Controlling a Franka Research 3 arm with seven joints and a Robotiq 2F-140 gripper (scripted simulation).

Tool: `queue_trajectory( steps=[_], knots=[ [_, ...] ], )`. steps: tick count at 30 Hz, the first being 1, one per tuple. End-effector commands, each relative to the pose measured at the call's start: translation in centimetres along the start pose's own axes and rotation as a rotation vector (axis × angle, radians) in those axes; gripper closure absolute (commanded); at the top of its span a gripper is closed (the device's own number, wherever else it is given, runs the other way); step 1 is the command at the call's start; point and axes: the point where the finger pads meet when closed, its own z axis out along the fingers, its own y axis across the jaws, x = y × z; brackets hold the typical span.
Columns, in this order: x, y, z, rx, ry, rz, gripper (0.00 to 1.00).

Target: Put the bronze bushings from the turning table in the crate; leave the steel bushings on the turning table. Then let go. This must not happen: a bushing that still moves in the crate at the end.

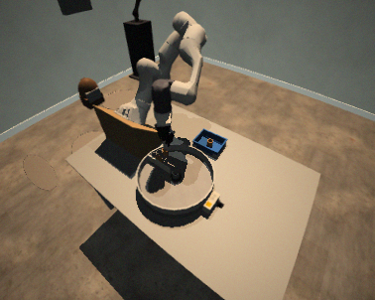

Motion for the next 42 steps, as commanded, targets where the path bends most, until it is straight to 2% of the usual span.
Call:
queue_trajectory(
  steps=[1,36,42],
  knots=[
    [0.12,0.15,0.09,0.002,0.001,-0.002,0.90],
    [0.12,0.15,0.09,0.002,0.001,-0.002,0.90],
    [0.15,0.19,0.86,0.002,0.001,-0.002,0.90]
  ],
)
